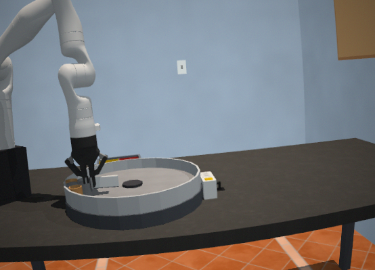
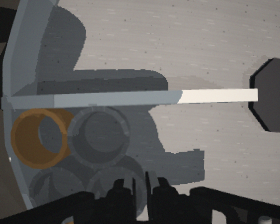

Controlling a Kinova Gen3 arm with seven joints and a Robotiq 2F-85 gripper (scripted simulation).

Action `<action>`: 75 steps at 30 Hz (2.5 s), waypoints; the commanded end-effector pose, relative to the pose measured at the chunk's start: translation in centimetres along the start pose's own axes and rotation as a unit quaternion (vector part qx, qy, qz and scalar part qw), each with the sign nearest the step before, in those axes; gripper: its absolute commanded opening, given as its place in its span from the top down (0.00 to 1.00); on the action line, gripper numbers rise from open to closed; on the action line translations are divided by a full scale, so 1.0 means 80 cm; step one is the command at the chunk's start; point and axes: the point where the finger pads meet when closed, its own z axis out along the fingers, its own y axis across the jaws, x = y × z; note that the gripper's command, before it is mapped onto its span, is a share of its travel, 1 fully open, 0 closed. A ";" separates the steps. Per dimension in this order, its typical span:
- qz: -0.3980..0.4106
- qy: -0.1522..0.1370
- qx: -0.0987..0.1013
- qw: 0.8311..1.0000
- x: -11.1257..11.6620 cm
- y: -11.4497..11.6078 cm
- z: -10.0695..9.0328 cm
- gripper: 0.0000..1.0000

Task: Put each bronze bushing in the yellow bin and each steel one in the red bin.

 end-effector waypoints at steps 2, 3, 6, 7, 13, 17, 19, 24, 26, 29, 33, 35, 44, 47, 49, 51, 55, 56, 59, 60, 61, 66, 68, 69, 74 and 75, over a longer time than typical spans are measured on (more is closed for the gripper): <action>0.000 0.000 -0.001 1.000 0.000 0.000 -0.001 1.00; 0.000 0.000 -0.001 1.000 0.000 0.000 -0.001 1.00; 0.000 0.000 -0.001 1.000 0.000 0.000 -0.001 1.00; 0.000 0.000 -0.001 1.000 0.000 0.000 -0.001 1.00; 0.000 0.000 -0.001 1.000 0.000 0.001 -0.001 1.00; 0.000 0.000 -0.001 1.000 0.000 0.001 -0.001 1.00; 0.000 0.000 -0.001 1.000 0.000 0.001 -0.001 1.00; 0.000 0.000 -0.001 1.000 0.000 0.001 -0.001 1.00; 0.000 0.000 -0.001 1.000 0.000 0.001 -0.001 1.00; 0.000 0.000 -0.001 1.000 0.000 0.001 -0.001 1.00; 0.000 0.000 -0.001 1.000 0.000 0.001 -0.001 1.00; 0.000 0.000 -0.001 1.000 0.000 0.001 -0.001 1.00; 0.000 0.000 -0.001 1.000 0.000 0.001 -0.001 1.00; 0.000 0.000 0.000 1.000 0.000 0.001 -0.002 1.00; 0.000 0.000 0.000 1.000 0.000 0.001 -0.004 1.00; 0.000 0.000 0.001 1.000 0.000 0.001 -0.004 1.00; 0.001 0.000 0.001 1.000 0.000 0.001 -0.006 1.00; 0.001 0.000 0.001 1.000 0.000 0.001 -0.007 1.00; 0.001 0.000 0.002 1.000 0.000 0.001 -0.007 1.00; 0.001 0.000 0.002 1.000 0.000 0.001 -0.008 1.00; 0.001 0.000 0.002 1.000 0.000 0.001 -0.008 1.00; 0.001 0.000 0.002 1.000 -0.001 0.001 -0.009 1.00; 0.001 0.000 0.002 1.000 -0.001 0.001 -0.010 1.00; 0.001 0.000 0.002 1.000 -0.001 0.001 -0.011 1.00; 0.001 0.000 0.002 1.000 -0.001 0.001 -0.012 1.00; 0.001 0.000 0.002 1.000 -0.001 0.001 -0.012 1.00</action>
